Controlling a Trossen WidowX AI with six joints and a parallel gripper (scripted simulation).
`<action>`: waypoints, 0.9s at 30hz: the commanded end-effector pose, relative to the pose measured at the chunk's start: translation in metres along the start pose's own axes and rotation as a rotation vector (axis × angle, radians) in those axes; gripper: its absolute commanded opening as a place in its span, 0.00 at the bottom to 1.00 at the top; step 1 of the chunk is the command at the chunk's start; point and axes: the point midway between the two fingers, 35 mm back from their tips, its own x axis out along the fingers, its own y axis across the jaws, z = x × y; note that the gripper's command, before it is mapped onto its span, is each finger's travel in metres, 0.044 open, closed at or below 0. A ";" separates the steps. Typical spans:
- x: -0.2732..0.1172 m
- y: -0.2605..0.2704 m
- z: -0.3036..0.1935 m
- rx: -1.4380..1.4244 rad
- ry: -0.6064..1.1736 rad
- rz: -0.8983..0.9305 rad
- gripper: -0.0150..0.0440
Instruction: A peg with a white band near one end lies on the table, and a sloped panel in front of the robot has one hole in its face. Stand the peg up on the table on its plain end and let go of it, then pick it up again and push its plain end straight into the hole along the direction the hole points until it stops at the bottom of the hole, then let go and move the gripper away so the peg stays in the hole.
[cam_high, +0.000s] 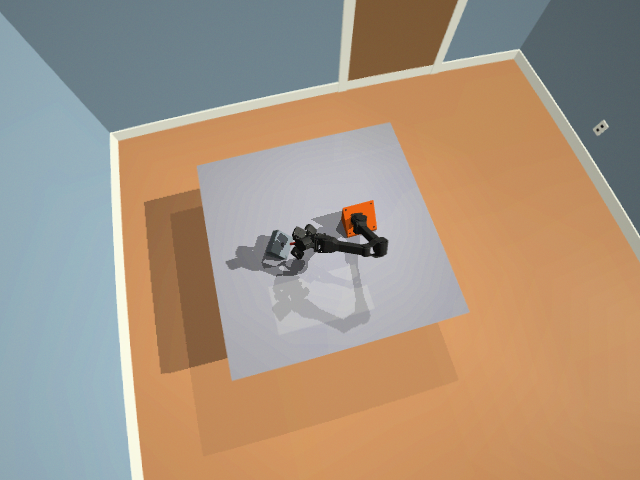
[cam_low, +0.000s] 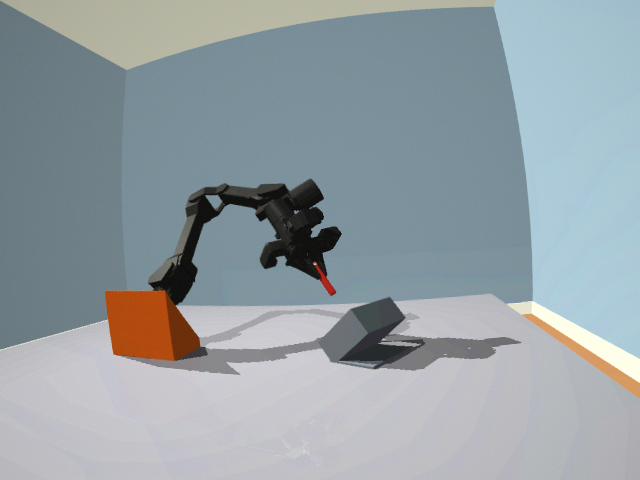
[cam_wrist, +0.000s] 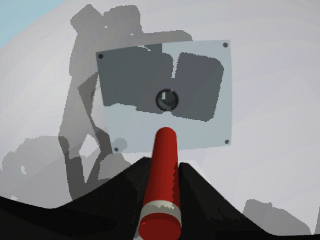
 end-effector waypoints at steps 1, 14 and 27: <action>0.011 -0.002 0.001 0.010 0.000 -0.007 0.25; 0.032 0.000 0.005 0.021 -0.015 0.003 0.25; 0.041 0.001 0.006 0.015 -0.021 0.008 0.25</action>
